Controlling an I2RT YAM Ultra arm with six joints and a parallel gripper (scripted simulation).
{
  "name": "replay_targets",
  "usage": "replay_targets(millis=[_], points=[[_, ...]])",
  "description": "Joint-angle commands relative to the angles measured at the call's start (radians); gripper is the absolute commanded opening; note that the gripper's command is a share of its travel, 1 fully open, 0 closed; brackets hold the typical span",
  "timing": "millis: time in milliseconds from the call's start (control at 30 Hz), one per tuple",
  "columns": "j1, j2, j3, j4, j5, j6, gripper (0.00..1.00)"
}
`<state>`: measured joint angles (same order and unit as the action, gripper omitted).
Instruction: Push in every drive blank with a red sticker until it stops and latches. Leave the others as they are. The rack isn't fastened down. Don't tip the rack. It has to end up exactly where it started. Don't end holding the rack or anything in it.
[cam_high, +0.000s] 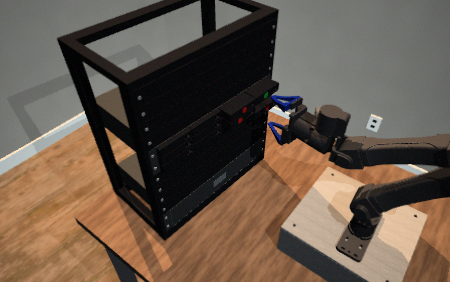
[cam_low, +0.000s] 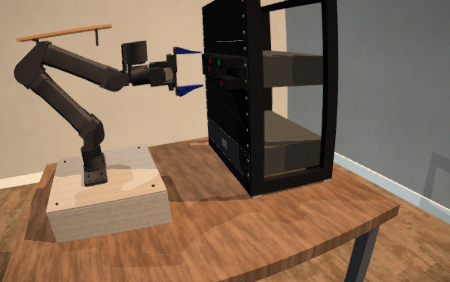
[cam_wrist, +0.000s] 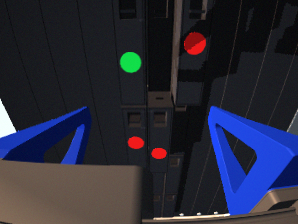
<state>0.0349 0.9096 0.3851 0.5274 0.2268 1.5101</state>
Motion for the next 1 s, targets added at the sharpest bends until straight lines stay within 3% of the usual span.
replay_targets(millis=[0, 333, 967], points=[[-0.072, -0.032, -0.018, -0.035, -0.122, -0.008, 1.00], [-0.244, -0.022, 0.004, -0.035, -0.300, -0.011, 1.00], [-0.255, -0.014, 0.007, -0.035, -0.320, -0.012, 1.00]])
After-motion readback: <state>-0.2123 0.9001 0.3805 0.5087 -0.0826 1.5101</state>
